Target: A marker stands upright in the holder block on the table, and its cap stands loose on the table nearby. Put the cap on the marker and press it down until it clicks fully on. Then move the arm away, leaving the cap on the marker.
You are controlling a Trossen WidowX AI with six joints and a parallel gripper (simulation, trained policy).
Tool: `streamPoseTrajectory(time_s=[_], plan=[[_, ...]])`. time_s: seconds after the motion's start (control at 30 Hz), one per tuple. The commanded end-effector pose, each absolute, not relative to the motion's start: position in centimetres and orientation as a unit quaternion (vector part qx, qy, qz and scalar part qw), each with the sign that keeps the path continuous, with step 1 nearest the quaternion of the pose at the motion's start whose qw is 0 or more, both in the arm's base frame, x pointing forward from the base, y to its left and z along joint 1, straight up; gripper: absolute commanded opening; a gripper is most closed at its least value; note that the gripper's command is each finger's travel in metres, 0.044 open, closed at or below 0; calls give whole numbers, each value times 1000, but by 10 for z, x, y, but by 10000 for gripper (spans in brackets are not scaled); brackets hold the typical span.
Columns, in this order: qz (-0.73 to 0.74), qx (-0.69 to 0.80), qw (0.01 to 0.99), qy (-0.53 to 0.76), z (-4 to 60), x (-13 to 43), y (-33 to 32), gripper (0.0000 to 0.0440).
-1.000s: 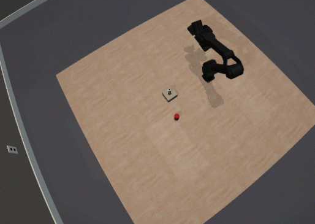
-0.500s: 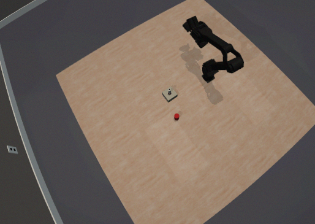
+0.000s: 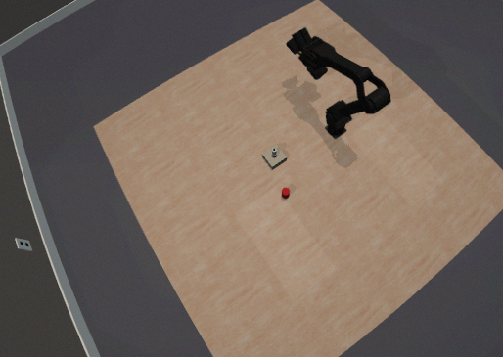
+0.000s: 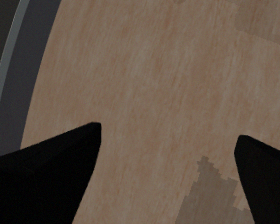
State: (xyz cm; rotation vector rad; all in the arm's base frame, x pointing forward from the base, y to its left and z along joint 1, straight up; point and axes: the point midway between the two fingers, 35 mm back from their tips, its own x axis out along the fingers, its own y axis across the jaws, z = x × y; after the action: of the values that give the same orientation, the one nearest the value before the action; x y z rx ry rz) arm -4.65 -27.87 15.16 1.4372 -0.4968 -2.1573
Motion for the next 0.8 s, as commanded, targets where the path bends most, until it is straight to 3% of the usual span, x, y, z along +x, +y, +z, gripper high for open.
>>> streamPoseTrajectory(time_s=[0.0,0.77], plan=[[-788,536,246,-177,150,-40,-283,309],[-761,569,256,-175,162,8,-316,310]])
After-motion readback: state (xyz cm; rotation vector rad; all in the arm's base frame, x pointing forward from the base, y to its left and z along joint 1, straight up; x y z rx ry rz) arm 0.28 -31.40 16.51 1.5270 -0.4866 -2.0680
